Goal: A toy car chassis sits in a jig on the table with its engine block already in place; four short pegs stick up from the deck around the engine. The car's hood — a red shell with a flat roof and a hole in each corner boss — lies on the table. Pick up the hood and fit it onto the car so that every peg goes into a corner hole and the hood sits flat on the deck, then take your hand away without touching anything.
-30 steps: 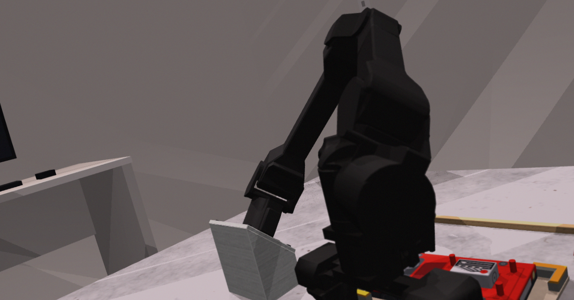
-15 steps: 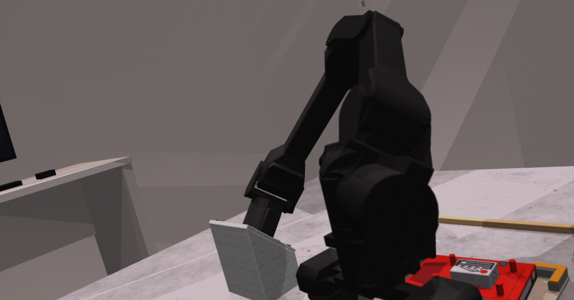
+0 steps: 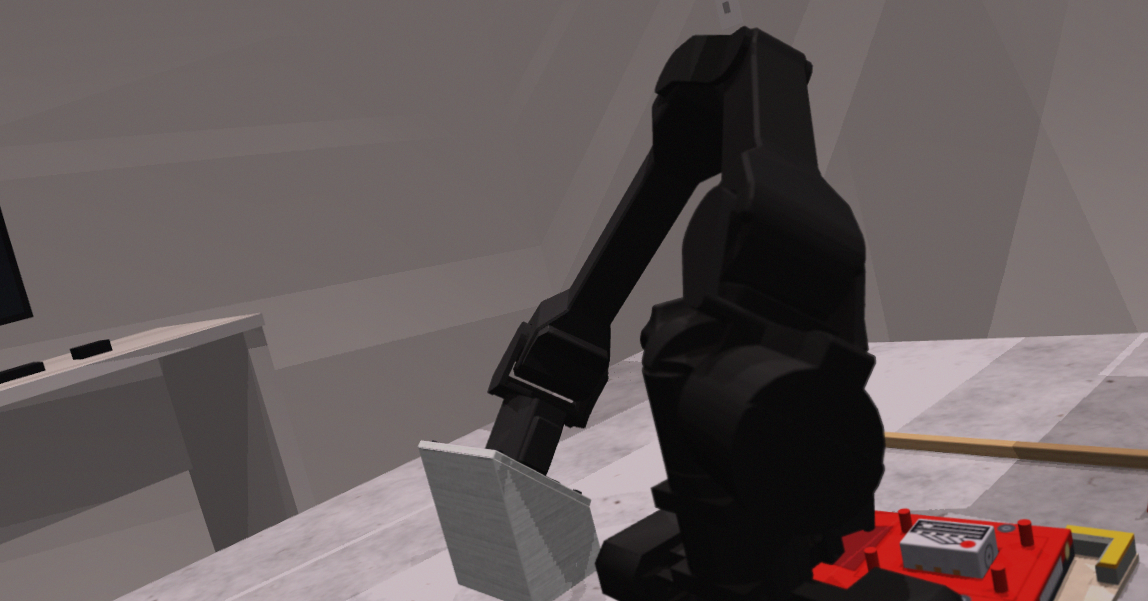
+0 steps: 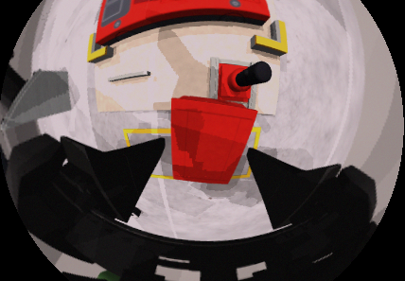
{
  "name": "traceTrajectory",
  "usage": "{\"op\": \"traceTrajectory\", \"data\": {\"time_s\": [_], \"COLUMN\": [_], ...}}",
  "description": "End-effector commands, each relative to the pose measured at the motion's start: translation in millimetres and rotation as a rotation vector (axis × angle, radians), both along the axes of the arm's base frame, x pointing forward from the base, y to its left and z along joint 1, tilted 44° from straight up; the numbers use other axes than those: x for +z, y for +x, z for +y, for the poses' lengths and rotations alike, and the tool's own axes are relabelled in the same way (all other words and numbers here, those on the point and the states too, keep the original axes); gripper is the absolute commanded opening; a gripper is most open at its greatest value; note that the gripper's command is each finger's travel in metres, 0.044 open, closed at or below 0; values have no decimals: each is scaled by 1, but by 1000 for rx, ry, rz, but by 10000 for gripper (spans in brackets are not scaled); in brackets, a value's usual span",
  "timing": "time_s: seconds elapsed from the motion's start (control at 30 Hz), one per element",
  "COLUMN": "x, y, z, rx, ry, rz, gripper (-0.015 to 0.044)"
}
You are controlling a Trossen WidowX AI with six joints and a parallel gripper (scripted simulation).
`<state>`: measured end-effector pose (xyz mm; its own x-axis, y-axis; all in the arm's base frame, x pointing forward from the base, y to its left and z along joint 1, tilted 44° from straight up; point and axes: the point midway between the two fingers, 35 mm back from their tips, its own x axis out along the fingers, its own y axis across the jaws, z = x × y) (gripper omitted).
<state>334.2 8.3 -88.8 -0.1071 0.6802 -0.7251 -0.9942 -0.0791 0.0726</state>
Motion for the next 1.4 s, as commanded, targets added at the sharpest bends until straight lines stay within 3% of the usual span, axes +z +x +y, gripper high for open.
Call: {"op": "traceTrajectory", "data": {"time_s": [0.0,0.5,0.6,0.93,1.3,1.37], "x": [-2,-7,-6,-6,3,6], "y": [0,-1,-1,-1,0,1], "z": [2,7,5,5,-3,-6], "rx": [-5,-5,0,0,0,0], "ry": [5,5,0,0,0,-1], "rz": [3,3,0,0,1,1], "gripper": [440,440,361,295,6,0]}}
